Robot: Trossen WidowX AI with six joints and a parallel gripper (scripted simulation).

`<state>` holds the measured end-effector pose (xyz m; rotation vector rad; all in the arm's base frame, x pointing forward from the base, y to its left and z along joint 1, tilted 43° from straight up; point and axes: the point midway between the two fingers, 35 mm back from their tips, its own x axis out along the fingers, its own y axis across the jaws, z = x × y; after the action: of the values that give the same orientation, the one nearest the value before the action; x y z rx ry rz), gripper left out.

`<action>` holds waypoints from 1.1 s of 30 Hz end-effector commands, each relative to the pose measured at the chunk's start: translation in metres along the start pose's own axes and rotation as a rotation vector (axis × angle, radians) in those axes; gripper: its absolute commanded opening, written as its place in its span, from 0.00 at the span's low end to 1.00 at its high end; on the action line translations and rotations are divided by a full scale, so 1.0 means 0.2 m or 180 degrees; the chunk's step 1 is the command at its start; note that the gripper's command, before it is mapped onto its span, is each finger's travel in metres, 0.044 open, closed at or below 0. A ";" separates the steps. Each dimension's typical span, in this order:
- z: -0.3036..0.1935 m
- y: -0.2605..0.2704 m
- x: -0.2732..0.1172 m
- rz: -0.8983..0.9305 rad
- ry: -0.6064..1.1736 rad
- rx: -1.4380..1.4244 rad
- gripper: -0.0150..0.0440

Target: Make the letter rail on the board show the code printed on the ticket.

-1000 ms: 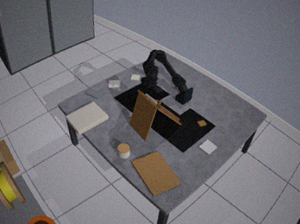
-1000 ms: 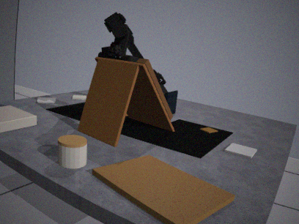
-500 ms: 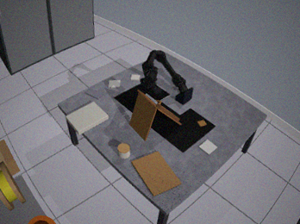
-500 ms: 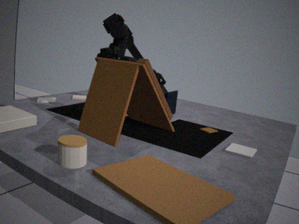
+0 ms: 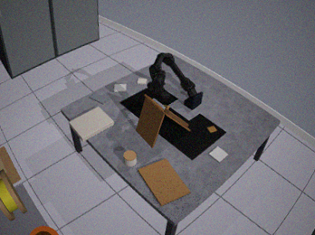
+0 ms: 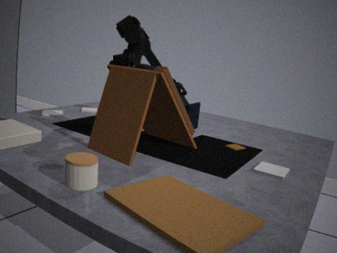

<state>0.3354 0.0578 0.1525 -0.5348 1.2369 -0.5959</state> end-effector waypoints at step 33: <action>0.00 0.06 0.00 -0.0005 -0.0006 0.0002 0.25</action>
<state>0.3364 0.0657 0.1447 -0.5416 1.2380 -0.5975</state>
